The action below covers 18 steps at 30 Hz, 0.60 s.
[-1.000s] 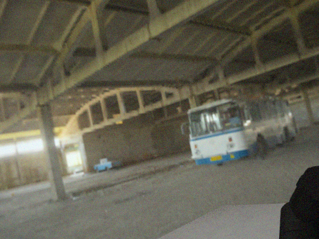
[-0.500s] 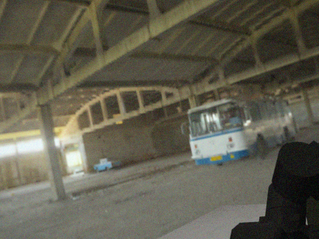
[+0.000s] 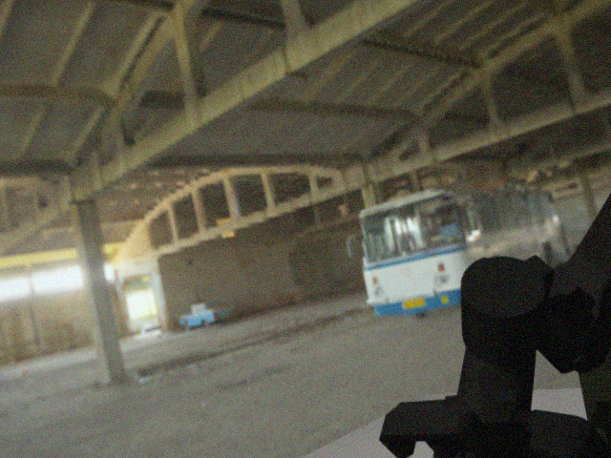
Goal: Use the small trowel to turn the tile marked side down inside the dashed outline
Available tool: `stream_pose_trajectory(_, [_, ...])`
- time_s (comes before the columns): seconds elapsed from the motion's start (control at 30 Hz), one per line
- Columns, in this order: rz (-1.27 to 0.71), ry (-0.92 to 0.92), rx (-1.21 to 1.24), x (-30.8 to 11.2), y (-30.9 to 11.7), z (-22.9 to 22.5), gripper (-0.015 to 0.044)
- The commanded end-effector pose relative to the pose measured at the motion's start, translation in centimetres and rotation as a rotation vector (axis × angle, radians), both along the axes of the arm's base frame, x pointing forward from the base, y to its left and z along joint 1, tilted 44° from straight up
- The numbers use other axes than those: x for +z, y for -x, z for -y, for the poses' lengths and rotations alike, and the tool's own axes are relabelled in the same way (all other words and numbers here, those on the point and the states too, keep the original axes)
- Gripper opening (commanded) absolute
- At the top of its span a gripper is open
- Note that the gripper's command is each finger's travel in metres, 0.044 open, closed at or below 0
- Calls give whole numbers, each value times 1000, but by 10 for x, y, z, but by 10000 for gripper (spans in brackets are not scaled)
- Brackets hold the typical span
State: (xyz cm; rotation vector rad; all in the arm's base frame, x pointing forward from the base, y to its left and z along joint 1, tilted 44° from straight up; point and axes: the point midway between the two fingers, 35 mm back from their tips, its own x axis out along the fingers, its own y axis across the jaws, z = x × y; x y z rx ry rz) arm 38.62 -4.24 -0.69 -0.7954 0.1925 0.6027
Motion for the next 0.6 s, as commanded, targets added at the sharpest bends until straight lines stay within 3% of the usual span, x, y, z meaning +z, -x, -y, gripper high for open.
stream_pose_trajectory(0.0, [16, 10, -6, -3, -4, 12, 0])
stream_pose_trajectory(0.57, [16, 11, -6, -23, -6, 25, 0])
